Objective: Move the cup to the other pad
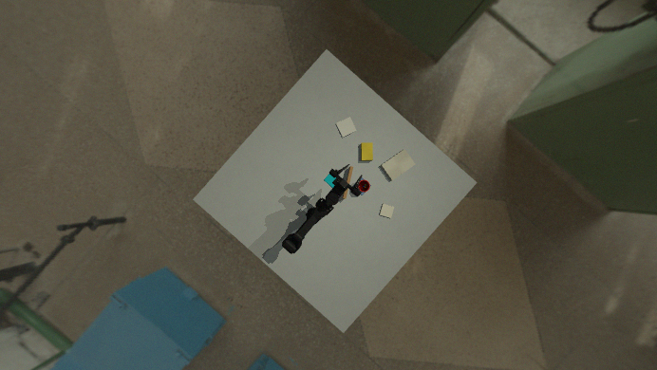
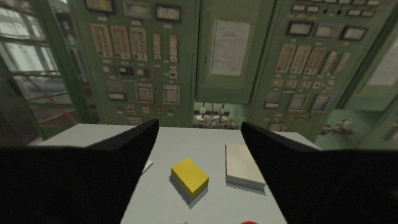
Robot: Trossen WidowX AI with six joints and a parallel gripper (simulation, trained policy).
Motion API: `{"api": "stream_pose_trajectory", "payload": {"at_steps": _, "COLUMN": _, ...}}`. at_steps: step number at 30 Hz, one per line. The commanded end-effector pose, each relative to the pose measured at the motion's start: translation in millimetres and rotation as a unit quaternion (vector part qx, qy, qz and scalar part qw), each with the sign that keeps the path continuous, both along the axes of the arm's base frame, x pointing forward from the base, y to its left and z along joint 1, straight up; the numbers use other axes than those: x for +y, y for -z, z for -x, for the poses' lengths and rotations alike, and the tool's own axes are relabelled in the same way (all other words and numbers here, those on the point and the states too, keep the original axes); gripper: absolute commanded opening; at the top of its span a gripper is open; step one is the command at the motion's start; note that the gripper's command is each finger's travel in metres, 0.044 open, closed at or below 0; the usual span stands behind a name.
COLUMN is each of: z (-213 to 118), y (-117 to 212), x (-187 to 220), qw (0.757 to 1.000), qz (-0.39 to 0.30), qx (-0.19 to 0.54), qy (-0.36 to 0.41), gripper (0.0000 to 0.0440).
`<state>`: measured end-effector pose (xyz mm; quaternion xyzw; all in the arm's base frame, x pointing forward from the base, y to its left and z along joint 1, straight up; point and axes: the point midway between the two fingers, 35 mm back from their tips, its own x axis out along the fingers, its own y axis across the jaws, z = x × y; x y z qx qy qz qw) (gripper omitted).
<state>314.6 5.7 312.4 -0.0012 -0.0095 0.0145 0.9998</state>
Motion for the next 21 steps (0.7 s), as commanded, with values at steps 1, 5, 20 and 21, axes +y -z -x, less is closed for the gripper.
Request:
{"api": "stream_pose_trajectory", "payload": {"at_steps": 1, "z": -0.5, "y": -0.1, "x": -0.7, "qw": 1.0, "qz": 0.0, "qx": 0.002, "qy": 0.003, "gripper": 0.0374}}
{"api": "stream_pose_trajectory", "payload": {"at_steps": 5, "z": -2.5, "y": 1.3, "x": -3.3, "qw": 1.0, "qz": -0.002, "qx": 0.016, "qy": 0.012, "gripper": 0.0269}}
{"api": "stream_pose_trajectory", "payload": {"at_steps": 20, "z": -16.6, "y": 18.0, "x": 1.8, "qw": 0.994, "qz": -0.018, "qx": 0.109, "qy": 0.019, "gripper": 0.0073}}
{"api": "stream_pose_trajectory", "payload": {"at_steps": 21, "z": -17.8, "y": 19.0, "x": 2.8, "qw": 0.993, "qz": -0.02, "qx": 0.116, "qy": 0.018, "gripper": 0.0081}}
